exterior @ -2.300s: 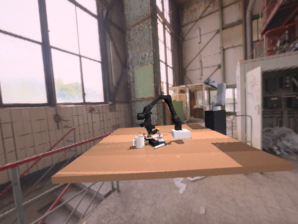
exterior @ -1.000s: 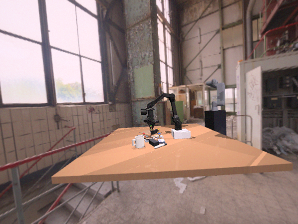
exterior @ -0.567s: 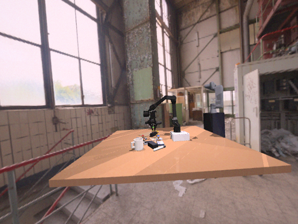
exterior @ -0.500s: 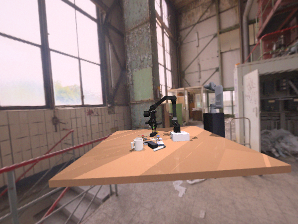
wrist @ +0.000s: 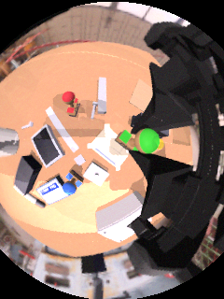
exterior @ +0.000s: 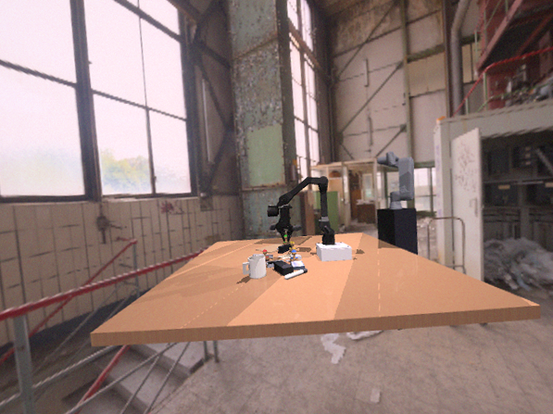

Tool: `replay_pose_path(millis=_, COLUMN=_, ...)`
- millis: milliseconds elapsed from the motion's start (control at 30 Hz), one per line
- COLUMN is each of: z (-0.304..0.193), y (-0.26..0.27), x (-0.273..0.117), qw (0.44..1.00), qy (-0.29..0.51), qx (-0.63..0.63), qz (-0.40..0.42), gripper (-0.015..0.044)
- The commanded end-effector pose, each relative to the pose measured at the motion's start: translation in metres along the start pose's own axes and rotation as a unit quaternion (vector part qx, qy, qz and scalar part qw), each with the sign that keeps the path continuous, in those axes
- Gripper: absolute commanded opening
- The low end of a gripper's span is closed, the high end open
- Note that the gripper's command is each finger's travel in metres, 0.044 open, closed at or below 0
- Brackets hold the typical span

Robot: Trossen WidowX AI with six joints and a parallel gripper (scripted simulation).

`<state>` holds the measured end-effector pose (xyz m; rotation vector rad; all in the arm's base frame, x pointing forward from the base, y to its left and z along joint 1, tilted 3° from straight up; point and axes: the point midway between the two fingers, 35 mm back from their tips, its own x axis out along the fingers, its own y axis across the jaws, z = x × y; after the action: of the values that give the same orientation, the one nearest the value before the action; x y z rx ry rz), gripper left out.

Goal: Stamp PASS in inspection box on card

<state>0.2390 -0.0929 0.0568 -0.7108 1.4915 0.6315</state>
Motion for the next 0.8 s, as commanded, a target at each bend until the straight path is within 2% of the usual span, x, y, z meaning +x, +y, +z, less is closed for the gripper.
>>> replay_pose_path(millis=0, z=0.000, y=0.000, x=0.004, qw=1.000, qy=0.001, qx=-0.002, qz=0.001, gripper=0.0000)
replay_pose_path(millis=767, z=0.000, y=-0.001, x=0.019, qw=1.000, qy=-0.001, qx=-0.002, qz=0.001, gripper=0.0000)
